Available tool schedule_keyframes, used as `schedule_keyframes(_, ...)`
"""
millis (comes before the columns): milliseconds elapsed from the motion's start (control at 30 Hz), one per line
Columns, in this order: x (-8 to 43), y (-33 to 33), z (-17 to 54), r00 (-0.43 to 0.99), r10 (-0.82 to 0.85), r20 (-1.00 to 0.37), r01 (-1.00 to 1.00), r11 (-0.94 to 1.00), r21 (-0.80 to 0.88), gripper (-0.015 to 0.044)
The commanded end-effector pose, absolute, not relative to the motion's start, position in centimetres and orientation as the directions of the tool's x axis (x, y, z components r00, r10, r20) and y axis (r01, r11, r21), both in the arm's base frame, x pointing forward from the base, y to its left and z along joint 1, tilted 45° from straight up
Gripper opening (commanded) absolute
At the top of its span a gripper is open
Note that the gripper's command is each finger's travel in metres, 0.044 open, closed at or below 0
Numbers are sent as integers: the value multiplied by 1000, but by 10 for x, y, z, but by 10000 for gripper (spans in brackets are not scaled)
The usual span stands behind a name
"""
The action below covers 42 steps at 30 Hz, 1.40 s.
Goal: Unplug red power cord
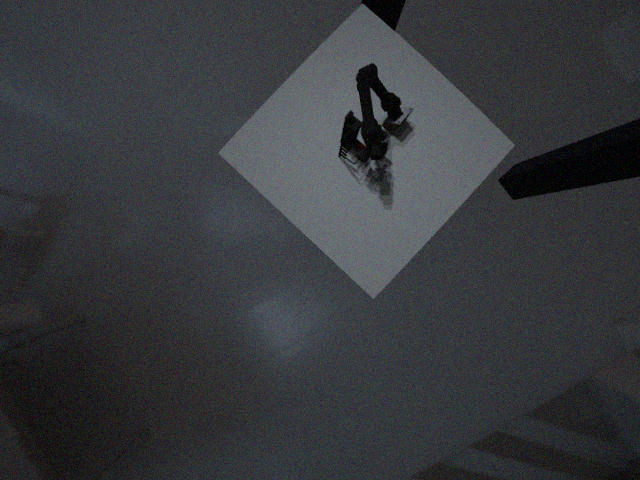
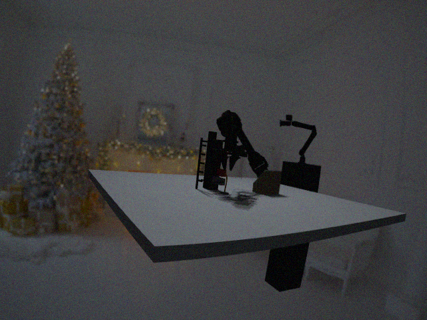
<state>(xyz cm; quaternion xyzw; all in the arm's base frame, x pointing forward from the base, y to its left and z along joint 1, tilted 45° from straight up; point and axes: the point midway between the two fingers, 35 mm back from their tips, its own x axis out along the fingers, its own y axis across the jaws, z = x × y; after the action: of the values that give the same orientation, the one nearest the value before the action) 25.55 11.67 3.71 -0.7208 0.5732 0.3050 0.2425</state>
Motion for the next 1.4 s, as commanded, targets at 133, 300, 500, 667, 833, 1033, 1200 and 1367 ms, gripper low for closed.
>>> schedule_keyframes(133,258,107,46,158,-682,-714,-974,-227,2,160)
schedule_keyframes(300,260,102,52,158,-683,-713,-974,-227,2,160)
schedule_keyframes(500,261,95,58,158,-684,-713,-974,-227,2,160)
schedule_keyframes(667,262,90,63,158,-684,-712,-974,-227,2,160)
schedule_keyframes(833,262,89,62,158,-684,-712,-974,-227,2,160)
schedule_keyframes(1033,263,83,57,158,-684,-712,-974,-227,2,160)
schedule_keyframes(1200,263,84,56,156,-681,-715,-974,-225,1,134)
schedule_keyframes(1367,263,84,56,156,-681,-715,-974,-225,1,42)
